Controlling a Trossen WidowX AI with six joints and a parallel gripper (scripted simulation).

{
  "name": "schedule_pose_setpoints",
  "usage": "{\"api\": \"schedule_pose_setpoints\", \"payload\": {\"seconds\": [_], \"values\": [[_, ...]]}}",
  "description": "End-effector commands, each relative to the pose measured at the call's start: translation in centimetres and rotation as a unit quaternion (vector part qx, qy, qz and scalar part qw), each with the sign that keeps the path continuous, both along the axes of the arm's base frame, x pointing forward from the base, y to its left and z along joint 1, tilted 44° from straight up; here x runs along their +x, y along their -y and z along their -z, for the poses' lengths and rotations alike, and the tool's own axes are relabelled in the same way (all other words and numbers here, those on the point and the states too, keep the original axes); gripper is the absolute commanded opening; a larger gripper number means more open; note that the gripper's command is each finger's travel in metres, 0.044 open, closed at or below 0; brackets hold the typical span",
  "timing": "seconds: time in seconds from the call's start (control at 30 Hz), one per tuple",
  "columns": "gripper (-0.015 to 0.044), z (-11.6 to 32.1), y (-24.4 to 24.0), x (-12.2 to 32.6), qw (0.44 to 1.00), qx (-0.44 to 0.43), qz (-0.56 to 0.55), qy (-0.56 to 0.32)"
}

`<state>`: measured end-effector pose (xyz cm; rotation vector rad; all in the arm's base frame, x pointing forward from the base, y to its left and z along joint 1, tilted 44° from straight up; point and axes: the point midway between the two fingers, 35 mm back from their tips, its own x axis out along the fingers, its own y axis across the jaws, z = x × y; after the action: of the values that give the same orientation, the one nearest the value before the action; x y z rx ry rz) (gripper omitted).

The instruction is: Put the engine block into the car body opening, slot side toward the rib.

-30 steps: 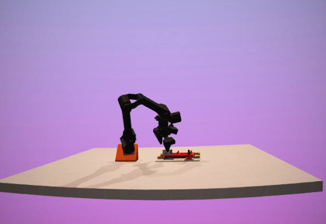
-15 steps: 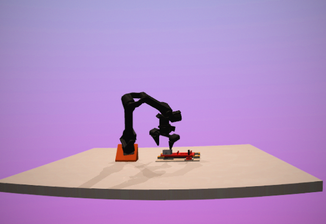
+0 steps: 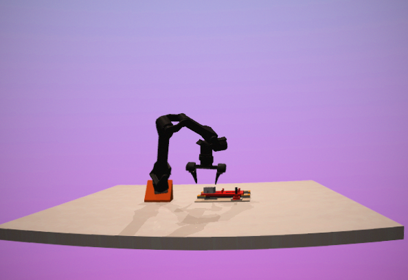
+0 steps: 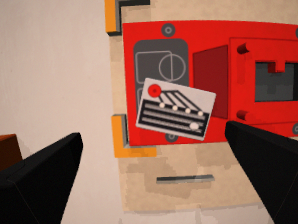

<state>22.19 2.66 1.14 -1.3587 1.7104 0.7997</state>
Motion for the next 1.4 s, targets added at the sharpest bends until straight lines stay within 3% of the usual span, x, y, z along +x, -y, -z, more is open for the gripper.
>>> {"api": "schedule_pose_setpoints", "payload": {"seconds": [0.0,0.5,1.03,1.17,1.37], "values": [[0.044,-0.1,-0.2,0.2,0.998,-0.006,-0.059,-0.032],[0.044,-0.3,-0.7,0.6,0.947,-0.027,-0.27,-0.17],[0.044,-0.5,-1.5,1.1,0.824,-0.042,-0.466,-0.321],[0.044,-0.5,-1.6,1.2,0.79,-0.044,-0.501,-0.351],[0.044,-0.5,-1.7,1.2,0.788,-0.044,-0.502,-0.353]]}}
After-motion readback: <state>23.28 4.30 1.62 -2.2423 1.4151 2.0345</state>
